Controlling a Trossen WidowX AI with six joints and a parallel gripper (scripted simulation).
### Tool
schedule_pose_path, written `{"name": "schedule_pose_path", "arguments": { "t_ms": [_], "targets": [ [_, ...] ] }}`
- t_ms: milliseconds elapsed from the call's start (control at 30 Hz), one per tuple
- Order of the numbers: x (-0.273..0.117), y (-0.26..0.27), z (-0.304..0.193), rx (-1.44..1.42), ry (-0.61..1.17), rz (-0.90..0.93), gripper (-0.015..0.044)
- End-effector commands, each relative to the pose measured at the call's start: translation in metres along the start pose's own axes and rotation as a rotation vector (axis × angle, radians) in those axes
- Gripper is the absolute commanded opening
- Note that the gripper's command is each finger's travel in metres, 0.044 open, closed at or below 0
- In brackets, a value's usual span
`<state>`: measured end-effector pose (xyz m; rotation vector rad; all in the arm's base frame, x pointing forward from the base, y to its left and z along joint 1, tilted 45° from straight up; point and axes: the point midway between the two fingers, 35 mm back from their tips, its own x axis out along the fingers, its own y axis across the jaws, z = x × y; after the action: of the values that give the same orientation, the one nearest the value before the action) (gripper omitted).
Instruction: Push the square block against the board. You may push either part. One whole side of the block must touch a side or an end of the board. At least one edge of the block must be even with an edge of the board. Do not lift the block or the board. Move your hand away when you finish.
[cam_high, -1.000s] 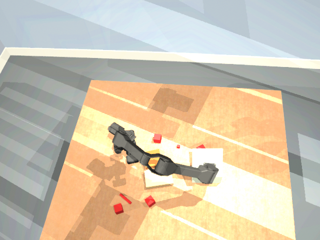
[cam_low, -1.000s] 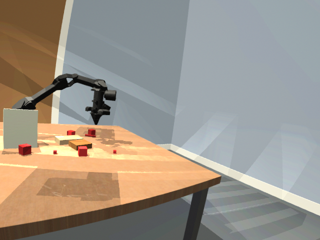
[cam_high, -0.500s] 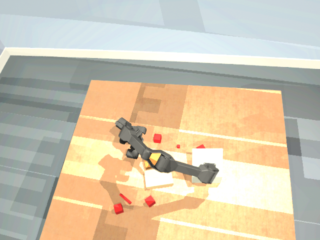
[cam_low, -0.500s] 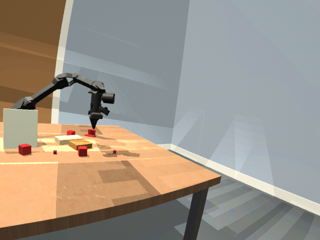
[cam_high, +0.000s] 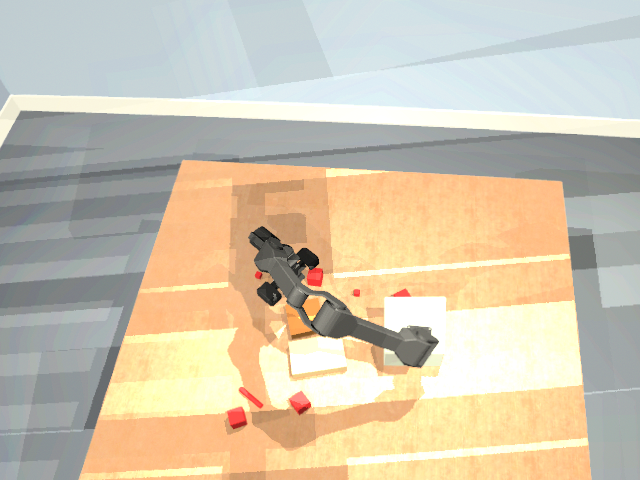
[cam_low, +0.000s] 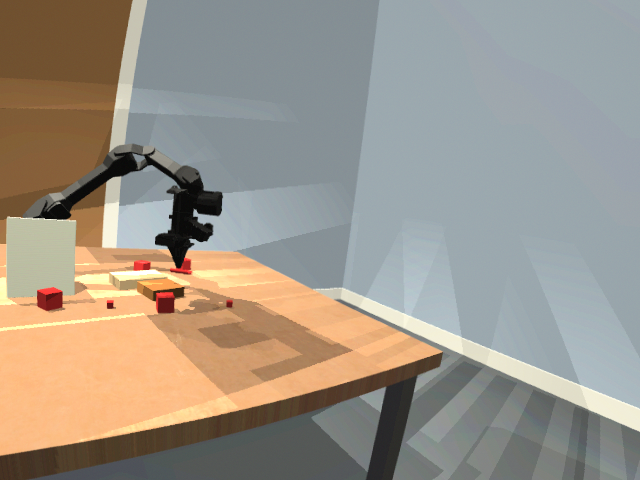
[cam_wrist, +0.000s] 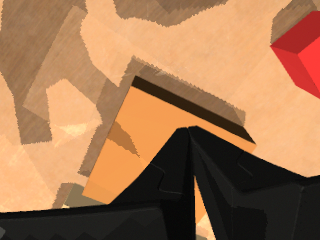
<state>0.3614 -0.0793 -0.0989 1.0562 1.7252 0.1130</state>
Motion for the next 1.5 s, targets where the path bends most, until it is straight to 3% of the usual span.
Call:
{"name": "schedule_pose_path", "arguments": {
  "t_ms": [0, 467, 667, 833, 1467],
  "targets": [
    [0.007, -0.016, -0.003, 0.148, 0.001, -0.002, 0.0000],
    [0.028, -0.057, -0.016, 0.602, 0.003, -0.003, 0.0000],
    [0.031, -0.057, -0.016, 0.608, 0.003, -0.003, 0.0000],
    [0.084, -0.057, -0.017, 0.608, 0.005, -0.002, 0.0000],
    [0.083, -0.046, -0.029, 0.608, 0.005, -0.002, 0.0000]
  ]
}}
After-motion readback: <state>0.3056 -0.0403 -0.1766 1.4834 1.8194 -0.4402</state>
